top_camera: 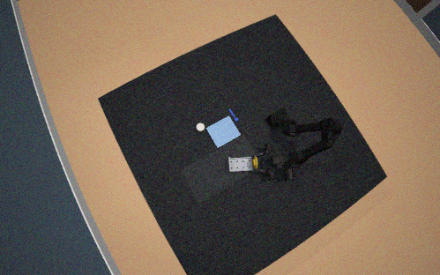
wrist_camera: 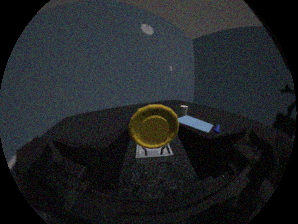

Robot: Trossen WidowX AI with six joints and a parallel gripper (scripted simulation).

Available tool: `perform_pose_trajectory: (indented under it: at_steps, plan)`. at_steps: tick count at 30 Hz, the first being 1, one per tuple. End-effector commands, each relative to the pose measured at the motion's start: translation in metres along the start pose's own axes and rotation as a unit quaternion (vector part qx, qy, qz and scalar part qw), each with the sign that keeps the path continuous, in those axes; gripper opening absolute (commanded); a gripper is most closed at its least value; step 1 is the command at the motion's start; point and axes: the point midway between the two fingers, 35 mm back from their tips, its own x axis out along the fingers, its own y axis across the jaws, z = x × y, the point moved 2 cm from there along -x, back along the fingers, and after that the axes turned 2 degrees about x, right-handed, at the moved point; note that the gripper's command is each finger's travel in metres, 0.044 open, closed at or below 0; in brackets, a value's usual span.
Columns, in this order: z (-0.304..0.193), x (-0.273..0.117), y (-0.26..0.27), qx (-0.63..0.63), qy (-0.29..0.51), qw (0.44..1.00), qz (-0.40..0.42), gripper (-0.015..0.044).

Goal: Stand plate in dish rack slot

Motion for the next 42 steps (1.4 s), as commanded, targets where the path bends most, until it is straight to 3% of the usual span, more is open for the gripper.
perform_pose_trajectory:
  at_steps: [1, 25, 42]
  plan:
    - [-0.009, 0.005, -0.002, -0.003, 0.0, 1.0, -0.001, 0.0]
    - [-0.019, 0.034, -0.004, 0.005, -0.001, 1.0, 0.001, 0.0]
    - [-0.034, 0.034, -0.005, 0.002, 0.004, 1.0, 0.001, 0.0]
